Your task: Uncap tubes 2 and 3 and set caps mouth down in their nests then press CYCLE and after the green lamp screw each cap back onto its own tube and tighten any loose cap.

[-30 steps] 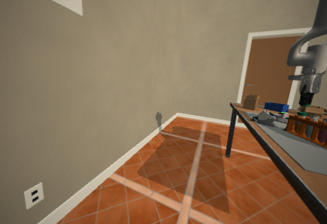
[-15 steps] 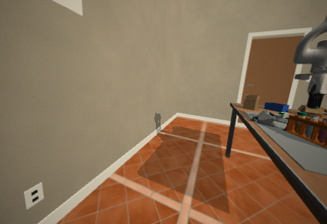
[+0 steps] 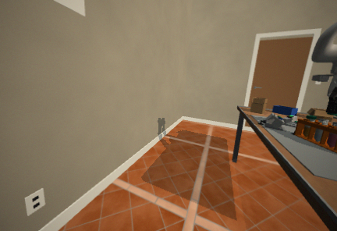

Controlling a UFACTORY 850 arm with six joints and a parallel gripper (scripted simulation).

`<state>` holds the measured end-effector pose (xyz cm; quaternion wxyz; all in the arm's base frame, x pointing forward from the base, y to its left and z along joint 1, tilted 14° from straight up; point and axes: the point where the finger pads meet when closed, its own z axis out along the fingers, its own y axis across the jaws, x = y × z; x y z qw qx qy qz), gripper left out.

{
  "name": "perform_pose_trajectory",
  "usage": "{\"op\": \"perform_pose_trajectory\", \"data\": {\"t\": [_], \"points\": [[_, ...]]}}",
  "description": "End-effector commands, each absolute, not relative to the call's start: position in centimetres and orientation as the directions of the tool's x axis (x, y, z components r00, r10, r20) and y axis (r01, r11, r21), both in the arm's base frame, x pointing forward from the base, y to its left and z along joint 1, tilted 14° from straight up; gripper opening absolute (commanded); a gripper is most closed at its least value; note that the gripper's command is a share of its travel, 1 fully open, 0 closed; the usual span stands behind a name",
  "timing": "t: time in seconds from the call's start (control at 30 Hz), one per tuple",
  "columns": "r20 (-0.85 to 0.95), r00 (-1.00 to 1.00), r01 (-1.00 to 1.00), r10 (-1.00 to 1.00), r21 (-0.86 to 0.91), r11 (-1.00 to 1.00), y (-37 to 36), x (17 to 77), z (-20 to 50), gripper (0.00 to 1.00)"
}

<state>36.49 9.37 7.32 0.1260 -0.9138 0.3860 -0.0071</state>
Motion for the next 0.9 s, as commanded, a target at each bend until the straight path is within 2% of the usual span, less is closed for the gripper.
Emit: {"op": "perform_pose_trajectory", "data": {"t": [0.0,0.87], "points": [[-0.088,0.701,-0.706,-0.708,-0.228,-0.671,12.7,36.9,8.2,0.00],[-0.088,0.701,-0.706,-0.708,-0.228,-0.671,14.6,37.2,6.0,0.00]]}}
